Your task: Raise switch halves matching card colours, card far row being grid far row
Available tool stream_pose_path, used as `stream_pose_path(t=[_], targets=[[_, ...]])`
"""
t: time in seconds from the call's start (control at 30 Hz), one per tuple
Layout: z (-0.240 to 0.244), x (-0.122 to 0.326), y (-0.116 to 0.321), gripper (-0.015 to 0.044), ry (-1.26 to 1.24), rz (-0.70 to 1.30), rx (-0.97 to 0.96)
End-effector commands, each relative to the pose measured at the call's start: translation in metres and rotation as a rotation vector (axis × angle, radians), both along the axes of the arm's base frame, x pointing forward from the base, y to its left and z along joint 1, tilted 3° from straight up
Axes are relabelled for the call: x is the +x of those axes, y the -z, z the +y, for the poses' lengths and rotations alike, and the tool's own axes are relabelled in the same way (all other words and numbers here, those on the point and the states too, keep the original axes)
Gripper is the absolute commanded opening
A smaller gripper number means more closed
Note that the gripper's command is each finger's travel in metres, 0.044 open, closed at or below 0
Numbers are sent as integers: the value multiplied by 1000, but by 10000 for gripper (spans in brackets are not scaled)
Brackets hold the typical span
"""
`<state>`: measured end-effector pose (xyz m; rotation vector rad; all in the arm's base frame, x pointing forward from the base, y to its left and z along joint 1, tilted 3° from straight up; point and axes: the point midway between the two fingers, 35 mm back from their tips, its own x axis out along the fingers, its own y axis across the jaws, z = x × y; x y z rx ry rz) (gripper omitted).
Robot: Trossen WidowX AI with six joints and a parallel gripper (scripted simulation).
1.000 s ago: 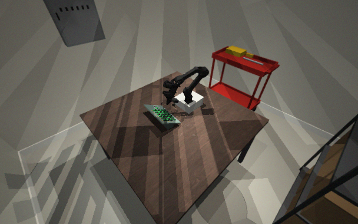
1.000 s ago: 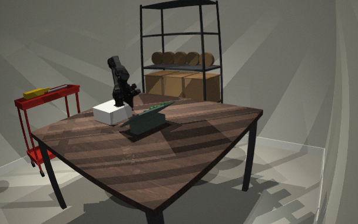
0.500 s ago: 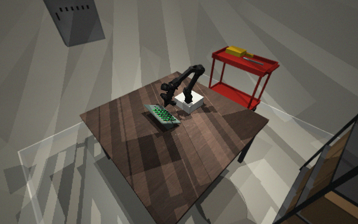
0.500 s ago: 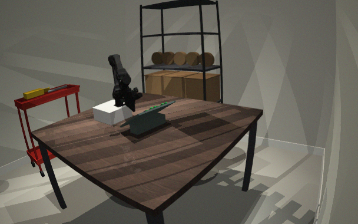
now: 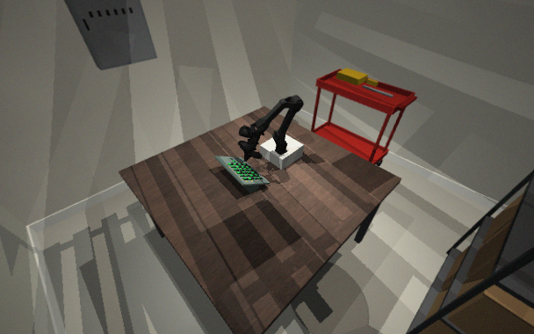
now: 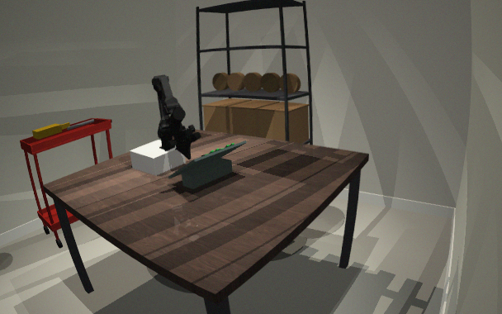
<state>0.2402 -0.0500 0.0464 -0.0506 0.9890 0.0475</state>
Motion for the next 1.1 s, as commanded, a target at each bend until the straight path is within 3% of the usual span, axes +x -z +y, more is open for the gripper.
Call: stream_pose_path(t=[0.0, 1.07], targets=[[0, 1, 8, 0, 6, 13, 3], [0, 6, 15, 0, 6, 13, 3]])
